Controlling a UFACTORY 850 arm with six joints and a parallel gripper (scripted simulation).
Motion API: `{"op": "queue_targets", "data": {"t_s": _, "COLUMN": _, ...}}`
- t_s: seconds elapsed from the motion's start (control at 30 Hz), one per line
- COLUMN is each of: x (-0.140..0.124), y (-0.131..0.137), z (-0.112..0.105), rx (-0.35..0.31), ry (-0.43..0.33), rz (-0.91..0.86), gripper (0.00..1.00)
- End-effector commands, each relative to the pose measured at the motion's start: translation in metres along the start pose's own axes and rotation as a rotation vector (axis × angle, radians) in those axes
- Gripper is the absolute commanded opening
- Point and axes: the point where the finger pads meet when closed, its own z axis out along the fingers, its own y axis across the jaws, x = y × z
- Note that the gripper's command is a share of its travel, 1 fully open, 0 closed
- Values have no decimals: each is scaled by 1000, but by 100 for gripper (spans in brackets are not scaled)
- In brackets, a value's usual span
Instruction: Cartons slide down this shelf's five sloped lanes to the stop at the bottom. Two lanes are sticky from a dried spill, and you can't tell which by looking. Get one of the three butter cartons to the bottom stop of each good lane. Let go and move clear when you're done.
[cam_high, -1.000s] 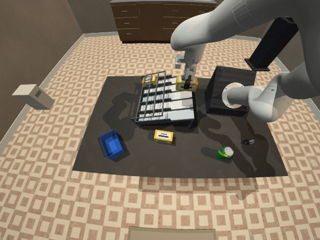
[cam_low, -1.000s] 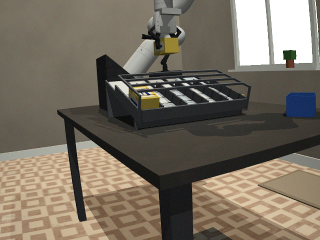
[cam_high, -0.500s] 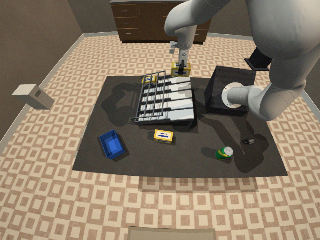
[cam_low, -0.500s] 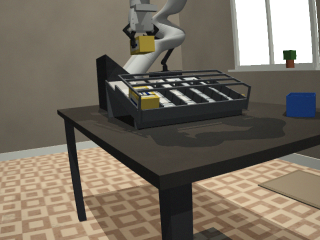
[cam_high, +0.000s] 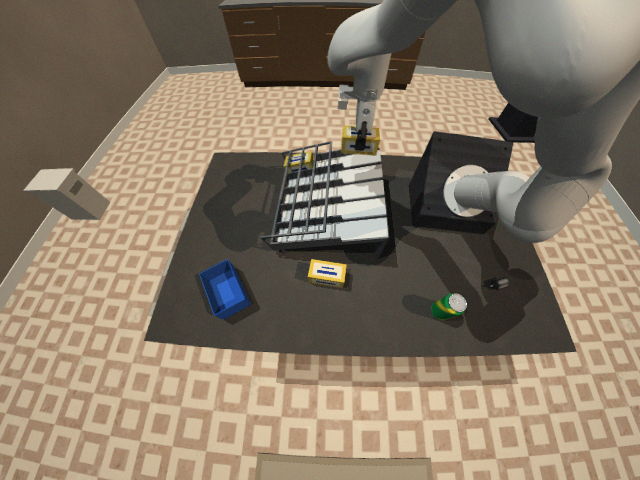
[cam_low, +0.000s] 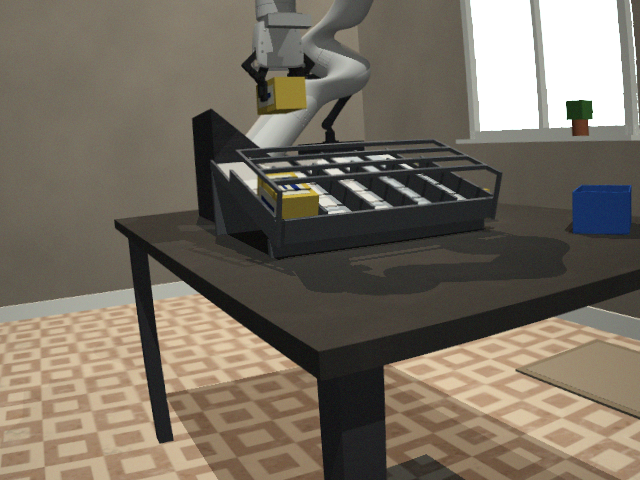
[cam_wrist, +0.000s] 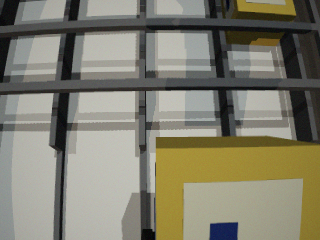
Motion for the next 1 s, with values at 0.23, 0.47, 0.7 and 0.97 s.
{"op": "queue_targets", "data": {"t_s": 0.23, "x": 1, "y": 1, "z": 5, "rx": -1, "ry": 2, "rz": -1, "gripper": 0}}
{"op": "queue_targets", "data": {"t_s": 0.47, "x": 1, "y": 0, "z": 36, "rx": -1, "ry": 3, "rz": -1, "gripper": 0}}
{"op": "queue_targets", "data": {"t_s": 0.7, "x": 1, "y": 0, "z": 36, "rx": -1, "ry": 3, "rz": -1, "gripper": 0}}
{"op": "queue_targets", "data": {"t_s": 0.97, "x": 1, "y": 0, "z": 36, "rx": -1, "ry": 3, "rz": -1, "gripper": 0}}
